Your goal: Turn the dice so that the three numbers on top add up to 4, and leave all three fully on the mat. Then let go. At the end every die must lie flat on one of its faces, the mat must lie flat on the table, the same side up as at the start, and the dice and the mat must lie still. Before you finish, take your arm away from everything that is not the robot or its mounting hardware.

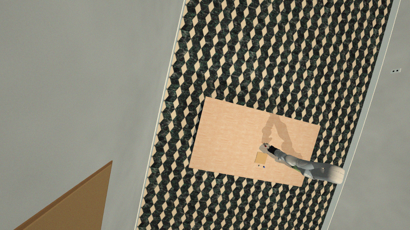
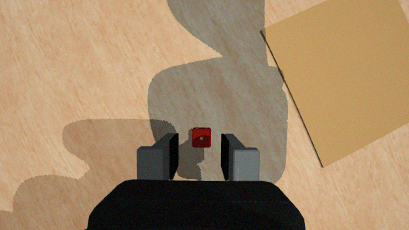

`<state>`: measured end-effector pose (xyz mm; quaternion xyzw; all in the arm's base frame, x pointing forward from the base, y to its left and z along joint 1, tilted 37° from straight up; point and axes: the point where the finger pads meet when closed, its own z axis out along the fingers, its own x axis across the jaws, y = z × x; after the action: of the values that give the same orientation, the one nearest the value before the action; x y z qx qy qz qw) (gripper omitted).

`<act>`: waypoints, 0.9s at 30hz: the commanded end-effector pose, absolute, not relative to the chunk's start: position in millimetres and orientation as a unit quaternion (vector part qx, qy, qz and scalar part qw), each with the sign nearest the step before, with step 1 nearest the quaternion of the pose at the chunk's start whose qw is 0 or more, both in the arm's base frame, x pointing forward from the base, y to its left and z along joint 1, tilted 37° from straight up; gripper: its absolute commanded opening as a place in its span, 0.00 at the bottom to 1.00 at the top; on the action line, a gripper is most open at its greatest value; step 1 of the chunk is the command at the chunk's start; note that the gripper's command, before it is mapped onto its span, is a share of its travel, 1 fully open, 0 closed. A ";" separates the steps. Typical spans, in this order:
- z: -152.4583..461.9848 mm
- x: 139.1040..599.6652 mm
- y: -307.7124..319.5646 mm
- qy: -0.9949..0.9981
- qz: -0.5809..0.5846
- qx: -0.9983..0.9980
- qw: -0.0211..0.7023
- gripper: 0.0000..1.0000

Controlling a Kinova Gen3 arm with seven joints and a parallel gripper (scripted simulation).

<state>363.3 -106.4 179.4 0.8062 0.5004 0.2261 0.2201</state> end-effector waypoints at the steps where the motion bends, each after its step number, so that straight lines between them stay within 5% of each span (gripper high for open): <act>1: 178.6 364.5 -103.5 0.503 0.227 0.804 0.219 0.64; 27: 172.1 368.6 -105.1 0.504 0.227 0.804 0.219 0.64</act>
<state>367.4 -108.5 173.3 0.8060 0.5009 0.2245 0.2216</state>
